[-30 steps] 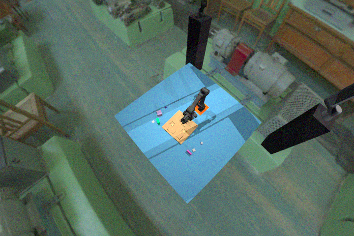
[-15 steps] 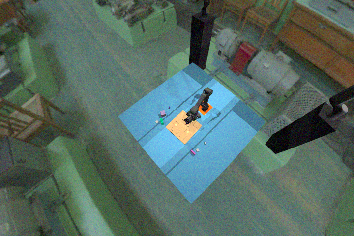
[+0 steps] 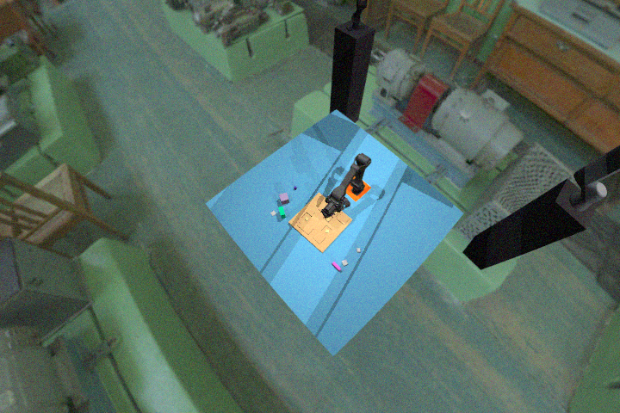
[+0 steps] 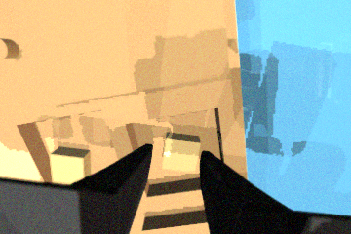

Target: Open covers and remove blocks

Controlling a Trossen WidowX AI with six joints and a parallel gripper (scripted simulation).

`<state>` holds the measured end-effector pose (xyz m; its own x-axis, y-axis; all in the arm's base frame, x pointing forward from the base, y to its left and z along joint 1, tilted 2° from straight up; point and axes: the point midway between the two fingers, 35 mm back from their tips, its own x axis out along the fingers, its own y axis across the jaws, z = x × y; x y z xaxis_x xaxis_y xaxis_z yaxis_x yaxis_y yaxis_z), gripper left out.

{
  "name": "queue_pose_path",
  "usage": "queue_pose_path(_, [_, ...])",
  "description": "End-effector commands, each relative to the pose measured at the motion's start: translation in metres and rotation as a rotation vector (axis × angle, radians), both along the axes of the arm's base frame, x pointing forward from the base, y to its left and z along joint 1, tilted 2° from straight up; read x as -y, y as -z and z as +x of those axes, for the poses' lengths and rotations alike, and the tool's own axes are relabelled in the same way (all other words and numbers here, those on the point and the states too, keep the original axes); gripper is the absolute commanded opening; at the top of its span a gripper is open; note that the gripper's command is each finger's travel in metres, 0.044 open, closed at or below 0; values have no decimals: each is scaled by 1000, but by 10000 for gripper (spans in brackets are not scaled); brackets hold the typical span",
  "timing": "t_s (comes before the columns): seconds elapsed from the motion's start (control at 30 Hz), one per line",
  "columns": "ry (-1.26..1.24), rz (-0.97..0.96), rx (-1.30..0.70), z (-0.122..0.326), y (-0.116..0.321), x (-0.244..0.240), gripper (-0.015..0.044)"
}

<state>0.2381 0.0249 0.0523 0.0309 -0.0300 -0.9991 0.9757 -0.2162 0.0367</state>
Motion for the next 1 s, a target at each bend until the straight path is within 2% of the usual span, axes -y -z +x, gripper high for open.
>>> queue_pose_path(0.0, [-3, -1, -6, -2, 3, 0, 144])
queue_pose_path(0.37, [0, 0, -2, 0, 1, 0, 80])
queue_pose_path(0.97, [-1, -1, -3, 0, -16, -1, 80])
